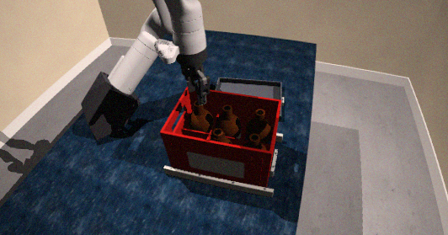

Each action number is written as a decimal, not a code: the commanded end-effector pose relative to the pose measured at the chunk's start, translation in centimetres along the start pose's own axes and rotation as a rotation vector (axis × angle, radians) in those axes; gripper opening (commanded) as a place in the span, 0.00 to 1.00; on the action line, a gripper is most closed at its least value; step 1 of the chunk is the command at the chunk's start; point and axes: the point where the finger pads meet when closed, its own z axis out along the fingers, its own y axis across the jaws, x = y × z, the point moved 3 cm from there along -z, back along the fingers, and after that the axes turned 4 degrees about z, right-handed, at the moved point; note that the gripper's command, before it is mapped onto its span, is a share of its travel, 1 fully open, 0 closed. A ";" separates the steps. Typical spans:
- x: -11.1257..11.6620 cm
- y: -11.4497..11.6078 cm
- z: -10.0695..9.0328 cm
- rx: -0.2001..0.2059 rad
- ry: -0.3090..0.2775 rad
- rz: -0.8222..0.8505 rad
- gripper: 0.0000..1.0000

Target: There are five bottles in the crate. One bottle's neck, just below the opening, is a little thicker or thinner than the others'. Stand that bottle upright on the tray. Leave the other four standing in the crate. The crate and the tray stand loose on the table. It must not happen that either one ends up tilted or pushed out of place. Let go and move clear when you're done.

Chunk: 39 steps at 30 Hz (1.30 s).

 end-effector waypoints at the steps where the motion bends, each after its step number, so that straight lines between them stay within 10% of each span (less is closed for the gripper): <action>1: 0.0 0.0 0.0 0.001 0.000 0.000 0.64; 39: 0.0 0.0 2.8 0.001 0.000 0.000 0.64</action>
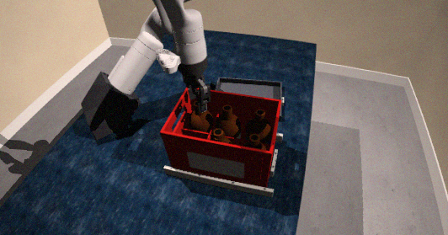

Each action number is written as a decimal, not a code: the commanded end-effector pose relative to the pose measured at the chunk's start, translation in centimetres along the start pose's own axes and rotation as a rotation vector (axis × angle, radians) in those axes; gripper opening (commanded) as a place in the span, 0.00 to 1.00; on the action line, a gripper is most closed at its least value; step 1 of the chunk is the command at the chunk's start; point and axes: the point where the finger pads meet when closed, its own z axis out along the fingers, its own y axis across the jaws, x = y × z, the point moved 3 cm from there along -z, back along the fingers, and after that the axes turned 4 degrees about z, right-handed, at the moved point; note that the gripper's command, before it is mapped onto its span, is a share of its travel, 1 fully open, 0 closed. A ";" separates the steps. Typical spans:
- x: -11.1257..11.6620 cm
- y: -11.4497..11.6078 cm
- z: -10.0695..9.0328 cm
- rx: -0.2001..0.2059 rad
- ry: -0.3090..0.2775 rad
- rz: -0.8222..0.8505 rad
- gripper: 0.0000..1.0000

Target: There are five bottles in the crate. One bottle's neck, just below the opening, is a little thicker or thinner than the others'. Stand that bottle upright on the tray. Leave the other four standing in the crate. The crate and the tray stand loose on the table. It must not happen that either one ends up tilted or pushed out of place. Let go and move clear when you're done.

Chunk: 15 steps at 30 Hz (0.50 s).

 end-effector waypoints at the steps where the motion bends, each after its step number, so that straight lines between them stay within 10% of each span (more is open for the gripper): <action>1: -0.1 0.1 0.4 -0.006 0.000 -0.004 0.64; 15: -0.1 0.1 1.5 -0.006 0.000 -0.004 0.64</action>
